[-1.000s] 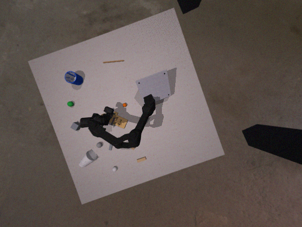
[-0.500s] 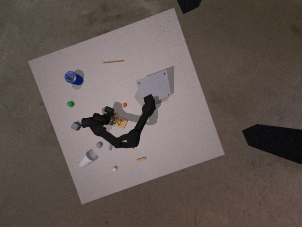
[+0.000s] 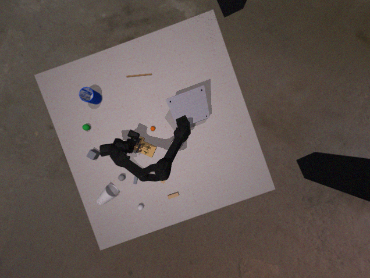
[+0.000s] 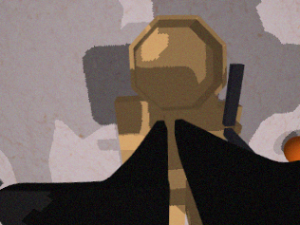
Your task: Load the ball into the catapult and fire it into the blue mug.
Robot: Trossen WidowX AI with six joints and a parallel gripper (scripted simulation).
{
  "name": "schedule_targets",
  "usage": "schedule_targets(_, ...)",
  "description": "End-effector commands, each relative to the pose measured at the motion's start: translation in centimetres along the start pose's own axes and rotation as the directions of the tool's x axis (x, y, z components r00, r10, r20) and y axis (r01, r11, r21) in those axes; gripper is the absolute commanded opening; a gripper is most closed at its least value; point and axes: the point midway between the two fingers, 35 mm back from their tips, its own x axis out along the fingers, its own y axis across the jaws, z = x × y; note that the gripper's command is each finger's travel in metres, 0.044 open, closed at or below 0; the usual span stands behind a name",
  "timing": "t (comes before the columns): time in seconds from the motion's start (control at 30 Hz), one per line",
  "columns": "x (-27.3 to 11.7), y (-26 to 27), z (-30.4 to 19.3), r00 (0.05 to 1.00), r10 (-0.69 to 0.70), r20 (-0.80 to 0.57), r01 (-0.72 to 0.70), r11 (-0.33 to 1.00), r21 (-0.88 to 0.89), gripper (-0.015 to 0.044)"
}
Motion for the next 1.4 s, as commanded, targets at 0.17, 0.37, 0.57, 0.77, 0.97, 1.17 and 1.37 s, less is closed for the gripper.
schedule_targets(0.17, -2.0, 0.1, 1.4, 1.0, -0.004, -0.006, 0.004, 1.0, -0.005, 0.0236)
schedule_targets(0.37, -5.9, 0.2, 2.1, 1.0, -0.004, 0.003, 0.004, 1.0, -0.003, 0.0394)
schedule_targets(0.57, -13.3, -0.1, 1.9, 1.0, 0.0, 0.009, 0.0, 1.0, -0.001, 0.044)
schedule_targets(0.77, -10.3, 0.3, 1.6, 1.0, -0.001, 0.003, 0.001, 0.987, -0.158, 0.044)
schedule_targets(0.97, -10.1, 0.4, 0.8, 1.0, -0.001, 0.003, 0.002, 0.933, -0.359, 0.044)
schedule_targets(1.17, -10.0, 0.5, 0.0, 1.0, -0.002, 0.003, 0.003, 0.839, -0.545, 0.044)
schedule_targets(1.37, -9.9, 0.6, -0.7, 1.0, -0.002, 0.002, 0.003, 0.708, -0.707, 0.044)
